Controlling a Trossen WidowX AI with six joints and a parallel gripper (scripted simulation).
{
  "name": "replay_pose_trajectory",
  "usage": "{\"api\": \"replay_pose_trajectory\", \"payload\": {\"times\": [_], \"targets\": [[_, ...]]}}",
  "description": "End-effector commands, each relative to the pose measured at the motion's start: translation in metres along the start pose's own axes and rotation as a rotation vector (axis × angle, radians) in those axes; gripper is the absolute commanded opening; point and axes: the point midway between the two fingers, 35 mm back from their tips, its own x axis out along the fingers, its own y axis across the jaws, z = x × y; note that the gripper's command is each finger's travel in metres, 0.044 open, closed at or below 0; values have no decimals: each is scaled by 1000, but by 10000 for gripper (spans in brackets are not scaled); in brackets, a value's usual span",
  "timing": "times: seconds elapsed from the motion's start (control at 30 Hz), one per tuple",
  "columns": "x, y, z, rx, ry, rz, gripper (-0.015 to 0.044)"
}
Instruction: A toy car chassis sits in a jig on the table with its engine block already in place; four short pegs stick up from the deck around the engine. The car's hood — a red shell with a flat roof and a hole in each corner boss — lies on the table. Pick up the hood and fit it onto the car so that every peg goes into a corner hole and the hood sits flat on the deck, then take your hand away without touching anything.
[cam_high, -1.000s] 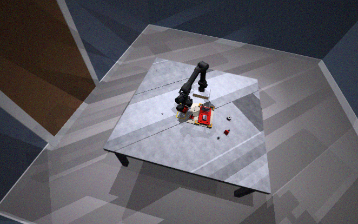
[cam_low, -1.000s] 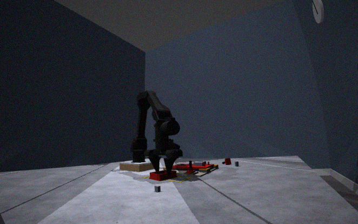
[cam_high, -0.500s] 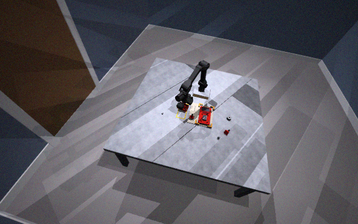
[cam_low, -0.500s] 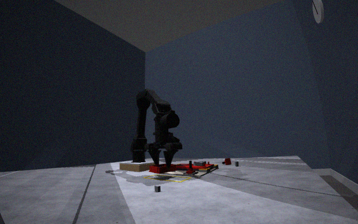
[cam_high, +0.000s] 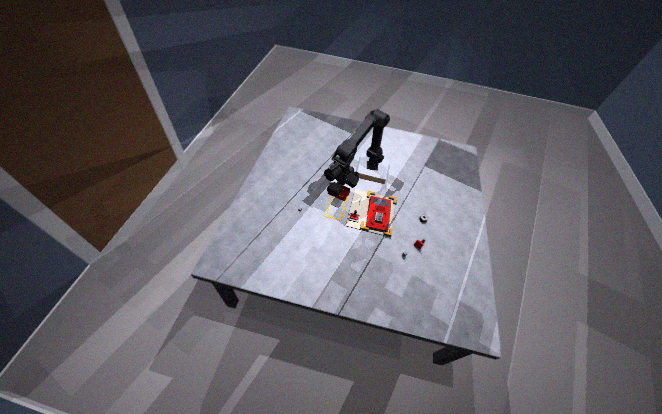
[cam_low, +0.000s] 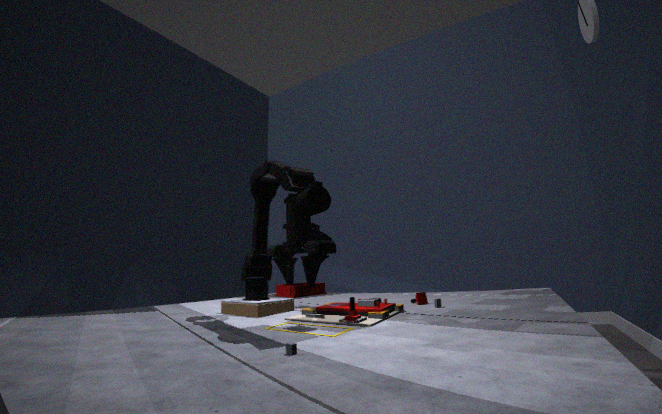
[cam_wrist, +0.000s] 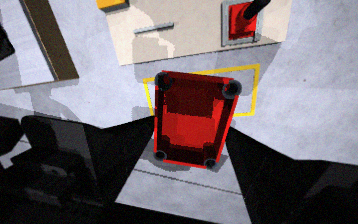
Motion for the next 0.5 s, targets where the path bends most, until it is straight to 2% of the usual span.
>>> {"api": "replay_pose_trajectory", "payload": {"times": [0.0,0.3,0.47], "targets": [[-6,0,0,-4,0,0,0],[-4,14,2,-6,0,-4,0],[14,12,1,-6,0,-4,0]]}}
